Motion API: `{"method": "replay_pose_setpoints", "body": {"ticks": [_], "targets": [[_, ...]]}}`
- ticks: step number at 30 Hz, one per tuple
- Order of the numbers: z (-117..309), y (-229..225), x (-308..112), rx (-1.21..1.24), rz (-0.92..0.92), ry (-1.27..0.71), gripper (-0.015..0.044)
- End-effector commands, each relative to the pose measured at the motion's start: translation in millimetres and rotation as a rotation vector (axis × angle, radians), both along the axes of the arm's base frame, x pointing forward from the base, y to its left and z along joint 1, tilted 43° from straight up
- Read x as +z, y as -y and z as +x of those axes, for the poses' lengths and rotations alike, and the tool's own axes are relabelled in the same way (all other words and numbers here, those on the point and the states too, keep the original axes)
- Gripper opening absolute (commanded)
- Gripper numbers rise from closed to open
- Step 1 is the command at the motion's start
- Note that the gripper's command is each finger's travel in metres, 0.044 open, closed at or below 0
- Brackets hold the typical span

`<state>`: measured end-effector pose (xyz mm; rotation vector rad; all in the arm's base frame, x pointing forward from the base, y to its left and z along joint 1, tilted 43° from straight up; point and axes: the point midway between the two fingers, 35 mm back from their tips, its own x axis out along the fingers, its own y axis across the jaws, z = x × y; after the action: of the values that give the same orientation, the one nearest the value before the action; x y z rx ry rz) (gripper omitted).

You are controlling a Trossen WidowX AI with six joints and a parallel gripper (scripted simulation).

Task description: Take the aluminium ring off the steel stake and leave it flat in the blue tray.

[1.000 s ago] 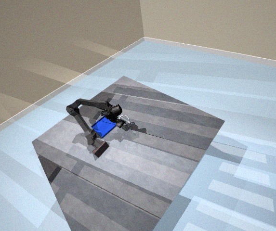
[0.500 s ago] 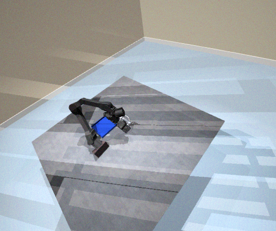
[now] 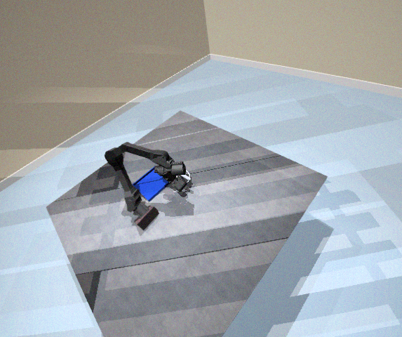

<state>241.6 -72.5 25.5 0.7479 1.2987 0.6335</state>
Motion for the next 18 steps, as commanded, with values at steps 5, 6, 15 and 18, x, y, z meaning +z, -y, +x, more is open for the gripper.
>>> {"method": "replay_pose_setpoints", "body": {"ticks": [5, 6, 15, 18], "targets": [[1.0, 6.1, -5.2, 0.0, 0.042, 0.004, 0.0], [0.9, 6.8, -6.1, -0.002, 0.049, 0.004, 0.0], [0.5, 11.8, -14.2, -0.009, 0.106, 0.005, 0.0], [0.5, 13.7, -14.9, -0.009, 0.11, 0.004, 0.0]]}}
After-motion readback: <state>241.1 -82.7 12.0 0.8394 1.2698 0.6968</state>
